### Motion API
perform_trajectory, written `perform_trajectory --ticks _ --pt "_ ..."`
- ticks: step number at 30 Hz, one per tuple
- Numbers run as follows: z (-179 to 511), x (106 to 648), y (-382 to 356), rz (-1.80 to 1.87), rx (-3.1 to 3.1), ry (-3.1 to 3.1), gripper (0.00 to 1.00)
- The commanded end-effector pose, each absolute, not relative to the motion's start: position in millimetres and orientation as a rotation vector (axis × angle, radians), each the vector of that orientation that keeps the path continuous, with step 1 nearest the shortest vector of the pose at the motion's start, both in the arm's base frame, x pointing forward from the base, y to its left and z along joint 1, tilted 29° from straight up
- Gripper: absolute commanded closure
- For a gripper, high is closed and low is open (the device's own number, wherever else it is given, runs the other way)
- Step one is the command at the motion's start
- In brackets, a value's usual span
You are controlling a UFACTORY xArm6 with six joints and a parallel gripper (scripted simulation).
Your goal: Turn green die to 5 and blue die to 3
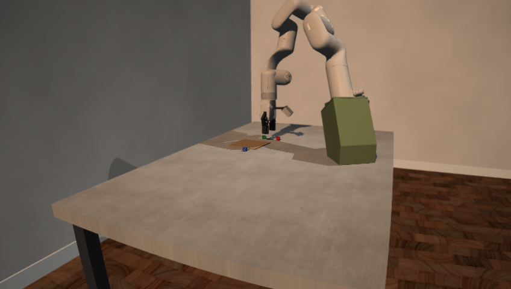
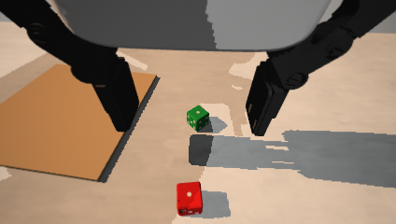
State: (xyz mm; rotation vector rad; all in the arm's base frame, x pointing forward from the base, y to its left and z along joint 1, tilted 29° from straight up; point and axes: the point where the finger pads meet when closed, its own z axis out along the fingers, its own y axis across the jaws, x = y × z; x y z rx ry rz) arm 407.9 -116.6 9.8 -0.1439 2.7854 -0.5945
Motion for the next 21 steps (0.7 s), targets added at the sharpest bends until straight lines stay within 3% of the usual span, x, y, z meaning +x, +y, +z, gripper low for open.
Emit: perform_trajectory --ticks 1,21 --pt "10.5 408.7 -116.4 -0.594 -0.144 2.783 0.0" --pt "6.1 393.5 -118.2 -0.594 -0.144 2.783 0.0"
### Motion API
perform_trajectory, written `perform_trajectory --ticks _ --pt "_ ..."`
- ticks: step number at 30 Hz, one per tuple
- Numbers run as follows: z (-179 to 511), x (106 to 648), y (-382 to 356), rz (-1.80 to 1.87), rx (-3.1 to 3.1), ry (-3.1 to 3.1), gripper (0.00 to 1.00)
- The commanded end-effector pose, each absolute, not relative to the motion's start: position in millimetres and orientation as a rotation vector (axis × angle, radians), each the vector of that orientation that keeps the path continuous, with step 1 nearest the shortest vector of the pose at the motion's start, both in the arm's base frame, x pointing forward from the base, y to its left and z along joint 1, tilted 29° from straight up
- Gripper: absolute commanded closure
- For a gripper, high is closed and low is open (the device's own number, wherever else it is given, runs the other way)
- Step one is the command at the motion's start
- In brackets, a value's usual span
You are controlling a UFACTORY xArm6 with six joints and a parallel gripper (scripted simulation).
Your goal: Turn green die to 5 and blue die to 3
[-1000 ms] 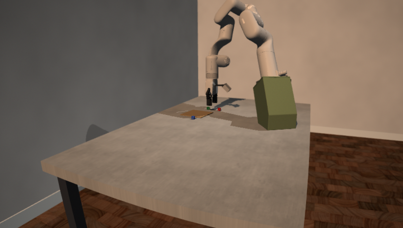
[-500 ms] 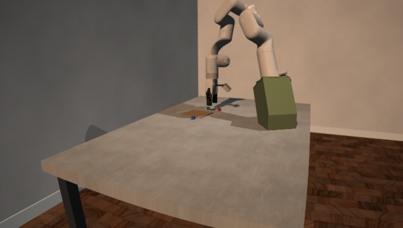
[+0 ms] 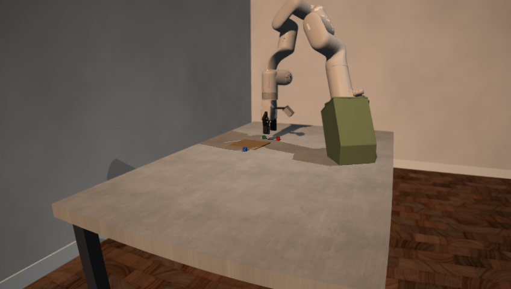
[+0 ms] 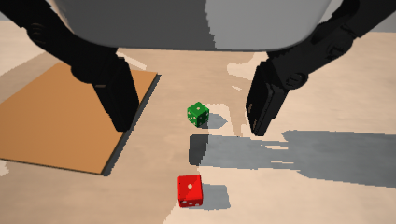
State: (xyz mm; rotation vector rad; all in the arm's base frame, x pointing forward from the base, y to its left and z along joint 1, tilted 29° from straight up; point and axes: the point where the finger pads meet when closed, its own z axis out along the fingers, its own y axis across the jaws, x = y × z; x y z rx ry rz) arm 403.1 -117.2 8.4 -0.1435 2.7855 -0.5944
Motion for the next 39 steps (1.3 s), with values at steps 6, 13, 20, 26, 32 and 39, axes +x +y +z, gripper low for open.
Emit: perform_trajectory --ticks 6,13,20,26,32,39 --pt "-3.1 362.4 -121.7 -0.594 -0.144 2.783 0.0" --pt "-8.9 343.0 -123.9 -0.594 -0.144 2.783 0.0" --pt "-10.2 338.6 -124.4 -0.594 -0.144 2.783 0.0" --pt "-10.2 338.6 -124.4 -0.594 -0.144 2.783 0.0" --pt "-10.2 338.6 -124.4 -0.594 -0.144 2.783 0.0" --pt "-10.2 338.6 -124.4 -0.594 -0.144 2.783 0.0"
